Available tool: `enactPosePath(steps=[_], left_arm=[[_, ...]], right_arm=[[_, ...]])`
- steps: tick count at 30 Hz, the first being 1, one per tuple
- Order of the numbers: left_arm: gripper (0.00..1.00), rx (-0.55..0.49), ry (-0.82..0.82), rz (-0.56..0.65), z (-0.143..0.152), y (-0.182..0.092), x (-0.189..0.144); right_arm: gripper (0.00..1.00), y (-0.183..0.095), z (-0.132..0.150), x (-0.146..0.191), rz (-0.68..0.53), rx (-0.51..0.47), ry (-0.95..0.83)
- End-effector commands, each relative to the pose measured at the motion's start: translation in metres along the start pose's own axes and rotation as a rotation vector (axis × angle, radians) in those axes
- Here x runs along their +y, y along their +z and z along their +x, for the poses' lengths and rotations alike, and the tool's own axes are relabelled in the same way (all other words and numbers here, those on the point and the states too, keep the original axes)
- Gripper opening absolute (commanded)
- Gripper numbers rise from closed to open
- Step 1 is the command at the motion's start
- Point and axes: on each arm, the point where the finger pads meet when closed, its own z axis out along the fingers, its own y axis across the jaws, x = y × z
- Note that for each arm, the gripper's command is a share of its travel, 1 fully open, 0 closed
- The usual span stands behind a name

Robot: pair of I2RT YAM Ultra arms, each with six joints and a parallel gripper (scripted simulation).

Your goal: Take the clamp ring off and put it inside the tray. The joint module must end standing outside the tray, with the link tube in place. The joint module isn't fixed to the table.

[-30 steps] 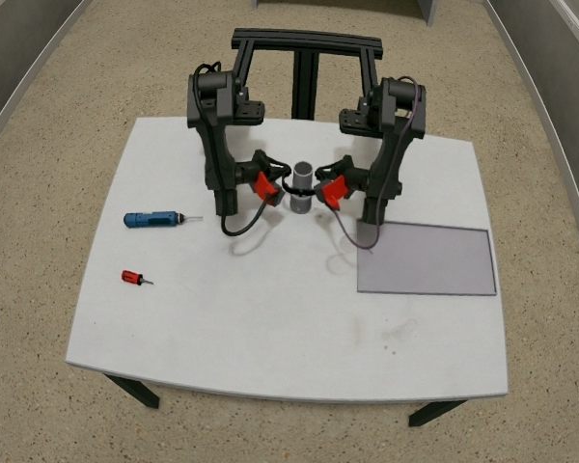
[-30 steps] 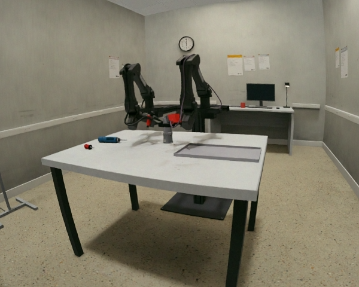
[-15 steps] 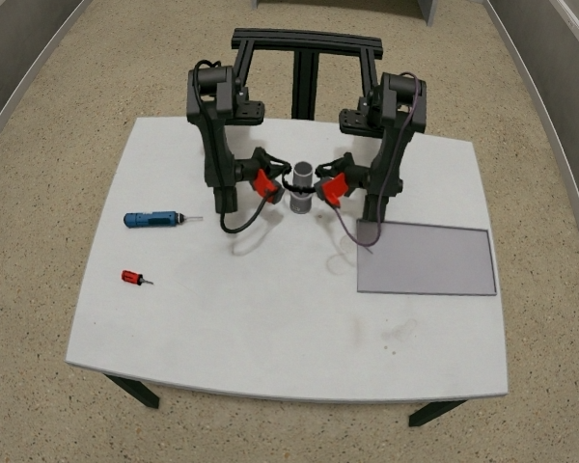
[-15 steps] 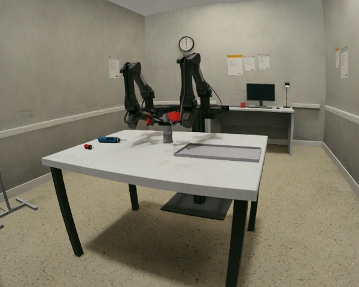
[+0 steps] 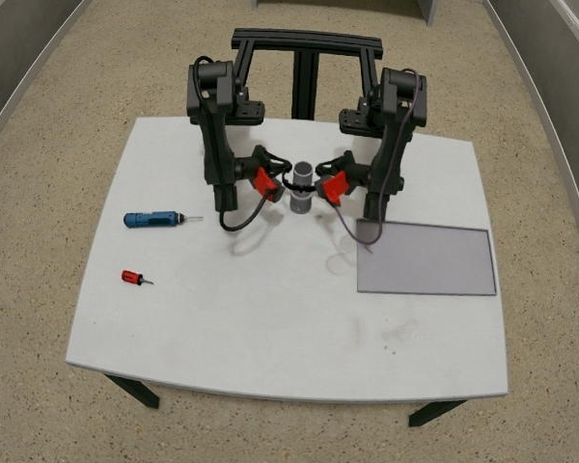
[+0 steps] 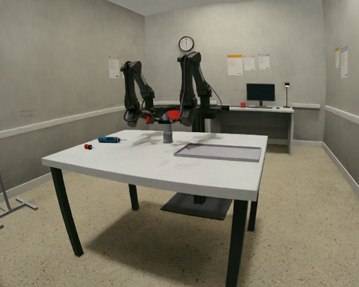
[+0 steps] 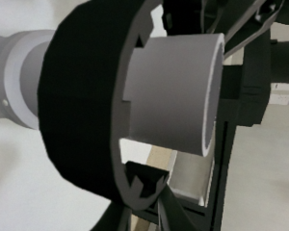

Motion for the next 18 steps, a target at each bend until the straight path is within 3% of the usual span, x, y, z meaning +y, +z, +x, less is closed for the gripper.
enactPosePath(steps=[1,18], left_arm=[[0.06,-0.004,-0.027,0.020,0.005,-0.003,-0.015],[0.06,0.001,-0.021,0.020,0.005,-0.007,-0.025]], right_arm=[[0.06,0.001,0.005,0.017,-0.021,0.009,0.013],[0.06,-0.003,0.005,0.027,-0.022,0.009,0.012]])
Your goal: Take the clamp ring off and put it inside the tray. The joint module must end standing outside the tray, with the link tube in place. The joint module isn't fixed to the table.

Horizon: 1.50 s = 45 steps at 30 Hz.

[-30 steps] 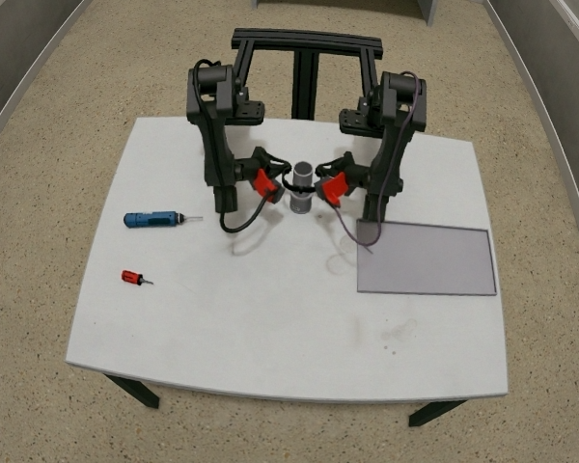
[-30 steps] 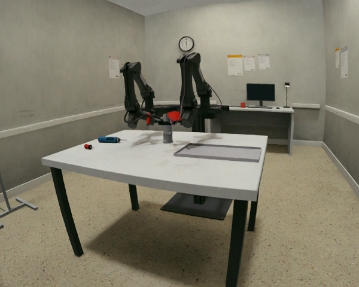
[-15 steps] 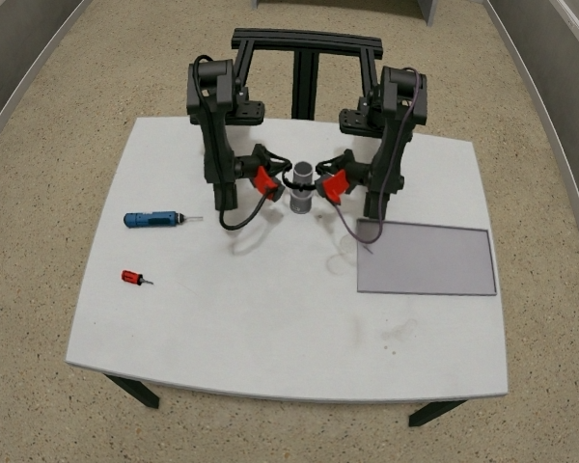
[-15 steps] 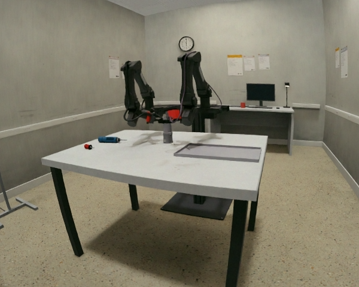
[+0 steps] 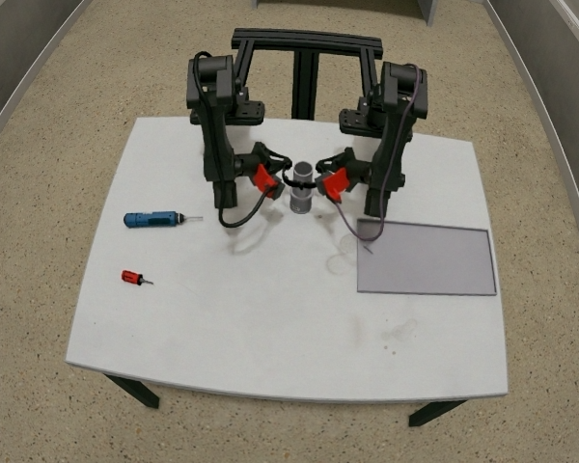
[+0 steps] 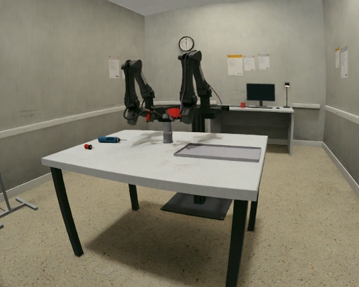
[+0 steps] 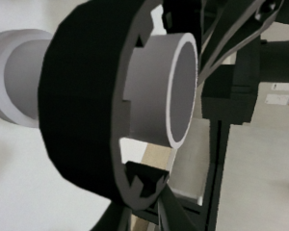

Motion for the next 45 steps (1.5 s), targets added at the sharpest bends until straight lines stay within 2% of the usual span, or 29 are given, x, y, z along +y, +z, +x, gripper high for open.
enactPosePath(steps=[1,45], left_arm=[[0.06,0.001,-0.020,0.019,0.005,-0.002,-0.015],[0.06,0.006,-0.016,0.023,0.006,-0.012,-0.040]], right_arm=[[0.06,0.002,0.005,0.016,-0.020,0.009,0.010],[0.06,-0.007,0.006,0.042,-0.022,0.008,0.010]])
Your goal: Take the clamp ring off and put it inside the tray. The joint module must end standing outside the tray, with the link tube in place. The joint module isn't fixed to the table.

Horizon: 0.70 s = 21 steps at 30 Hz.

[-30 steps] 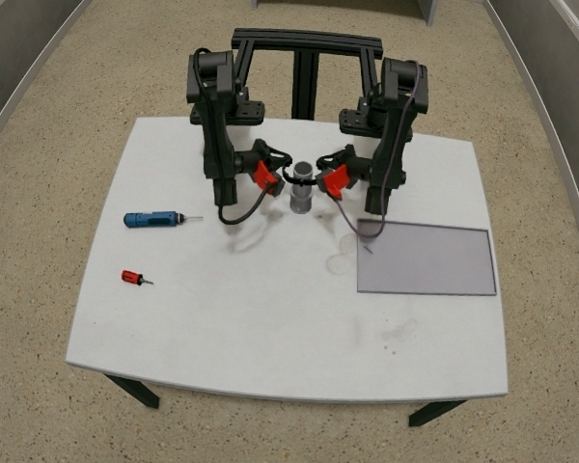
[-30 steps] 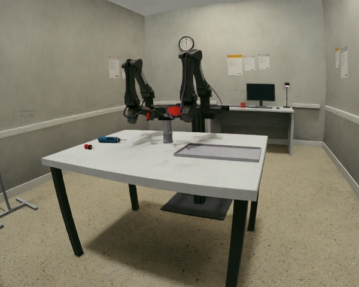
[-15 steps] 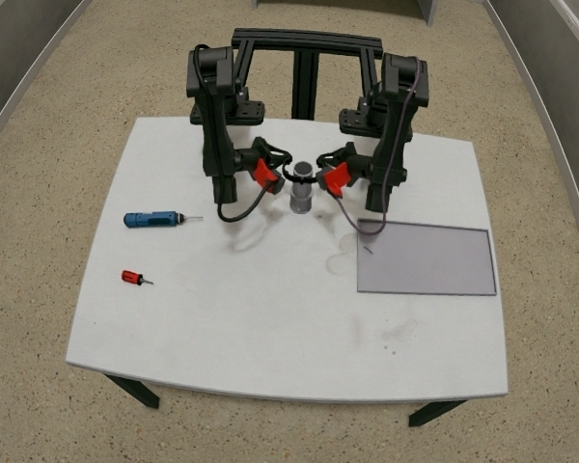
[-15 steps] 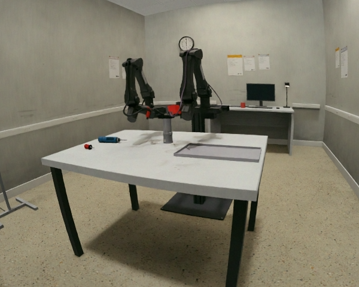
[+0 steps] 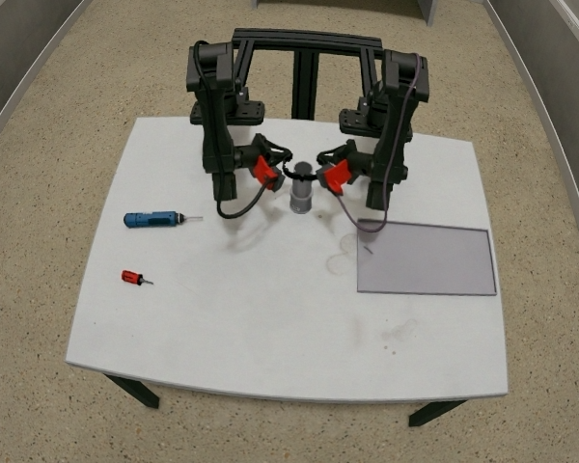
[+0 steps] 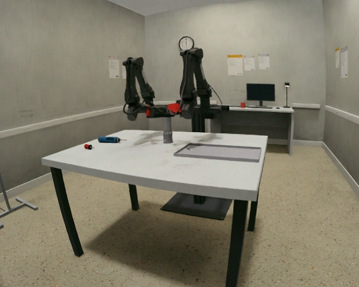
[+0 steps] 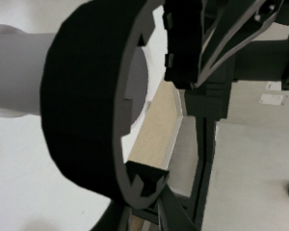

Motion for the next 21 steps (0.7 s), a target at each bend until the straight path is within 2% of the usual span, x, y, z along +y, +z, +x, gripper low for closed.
enactPosePath(steps=[1,21], left_arm=[[0.06,0.001,-0.004,0.015,0.004,-0.001,-0.014],[0.06,0.002,0.002,0.008,0.002,-0.007,-0.026]], right_arm=[[0.06,0.001,0.004,0.015,-0.014,0.009,0.002],[0.06,-0.003,0.004,0.028,-0.014,0.010,-0.012]])
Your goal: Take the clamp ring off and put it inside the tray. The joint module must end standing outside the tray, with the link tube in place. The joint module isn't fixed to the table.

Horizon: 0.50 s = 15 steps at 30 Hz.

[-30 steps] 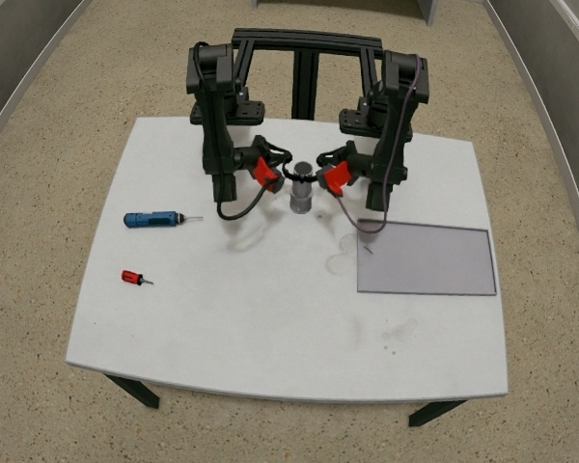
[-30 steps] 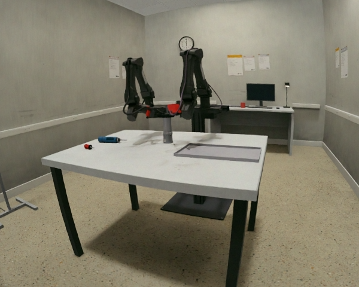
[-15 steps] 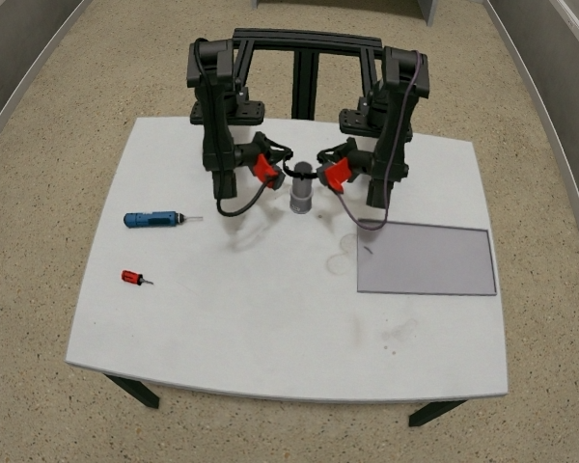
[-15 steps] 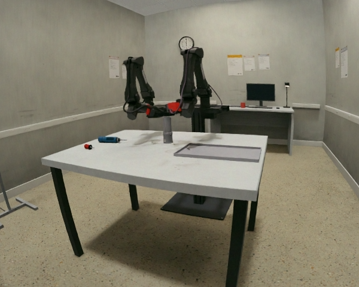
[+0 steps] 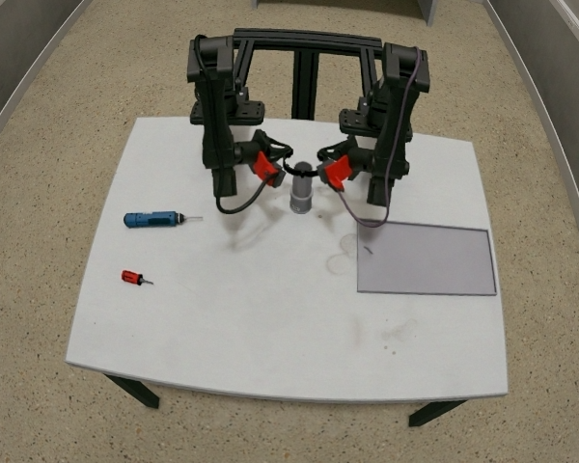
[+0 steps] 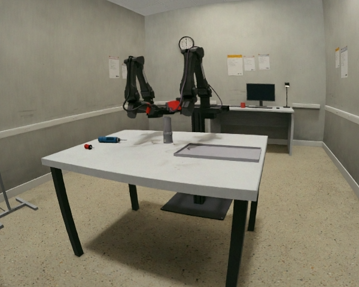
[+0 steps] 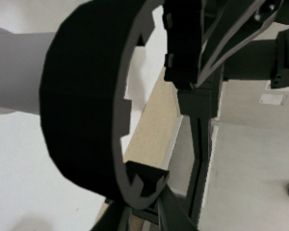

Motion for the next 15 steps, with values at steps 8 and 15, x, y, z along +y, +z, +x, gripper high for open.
enactPosePath(steps=[8,15], left_arm=[[0.06,0.005,-0.002,0.010,0.0012,-0.0018,-0.0144],[0.06,0.001,-0.001,0.008,-0.0004,-0.0048,-0.0195]], right_arm=[[0.06,0.0005,0.0041,0.0158,-0.016,0.007,-0.006],[0.06,-0.0020,0.0025,0.0210,-0.013,0.005,-0.009]])
